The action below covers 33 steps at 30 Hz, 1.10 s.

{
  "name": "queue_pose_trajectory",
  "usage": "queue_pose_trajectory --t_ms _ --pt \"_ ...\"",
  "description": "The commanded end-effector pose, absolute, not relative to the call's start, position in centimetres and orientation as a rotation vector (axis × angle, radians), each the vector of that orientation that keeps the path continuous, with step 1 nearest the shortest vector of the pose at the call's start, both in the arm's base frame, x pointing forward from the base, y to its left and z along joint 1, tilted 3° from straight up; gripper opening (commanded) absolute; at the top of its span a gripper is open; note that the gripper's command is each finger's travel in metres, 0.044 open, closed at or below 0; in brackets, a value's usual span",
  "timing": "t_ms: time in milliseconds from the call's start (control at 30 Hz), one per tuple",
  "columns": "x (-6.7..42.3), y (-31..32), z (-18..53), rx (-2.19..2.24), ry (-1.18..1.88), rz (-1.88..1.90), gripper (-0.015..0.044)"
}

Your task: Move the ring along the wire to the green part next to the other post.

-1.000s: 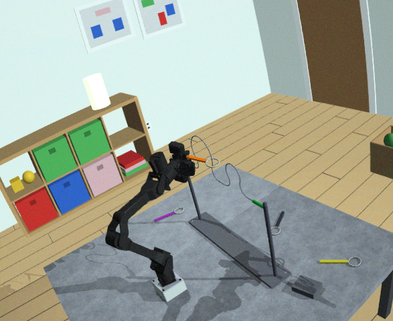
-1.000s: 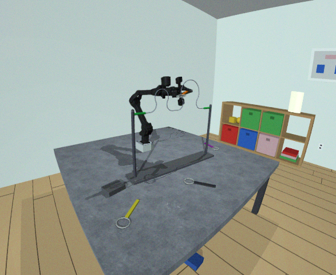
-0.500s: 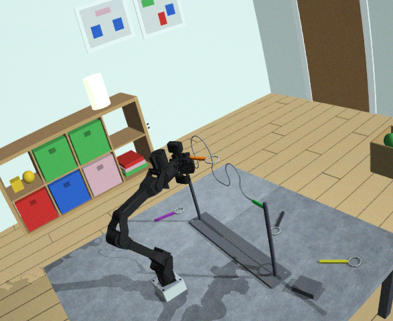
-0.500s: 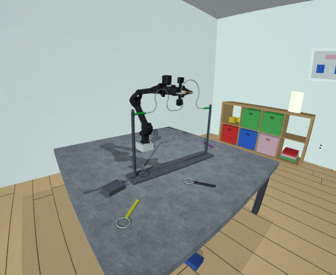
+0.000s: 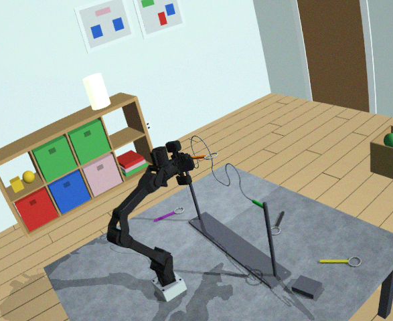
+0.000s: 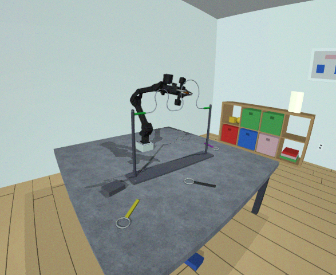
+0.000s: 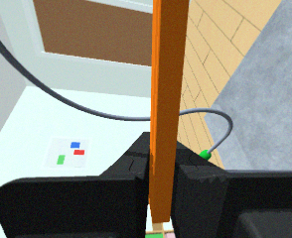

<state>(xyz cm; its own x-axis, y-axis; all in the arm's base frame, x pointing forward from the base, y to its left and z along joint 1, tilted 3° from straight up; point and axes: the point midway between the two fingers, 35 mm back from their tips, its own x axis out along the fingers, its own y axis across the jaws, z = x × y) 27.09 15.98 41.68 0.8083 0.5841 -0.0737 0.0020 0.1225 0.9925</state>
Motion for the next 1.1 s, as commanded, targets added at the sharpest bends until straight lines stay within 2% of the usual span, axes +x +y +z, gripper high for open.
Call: queue_pose_trajectory --t_ms 0,1067 --pt "27.1 15.9 41.7 1.345 0.512 0.441 -0.0150" --pt "27.2 15.4 40.4 0.930 0.531 0.315 -0.0150"
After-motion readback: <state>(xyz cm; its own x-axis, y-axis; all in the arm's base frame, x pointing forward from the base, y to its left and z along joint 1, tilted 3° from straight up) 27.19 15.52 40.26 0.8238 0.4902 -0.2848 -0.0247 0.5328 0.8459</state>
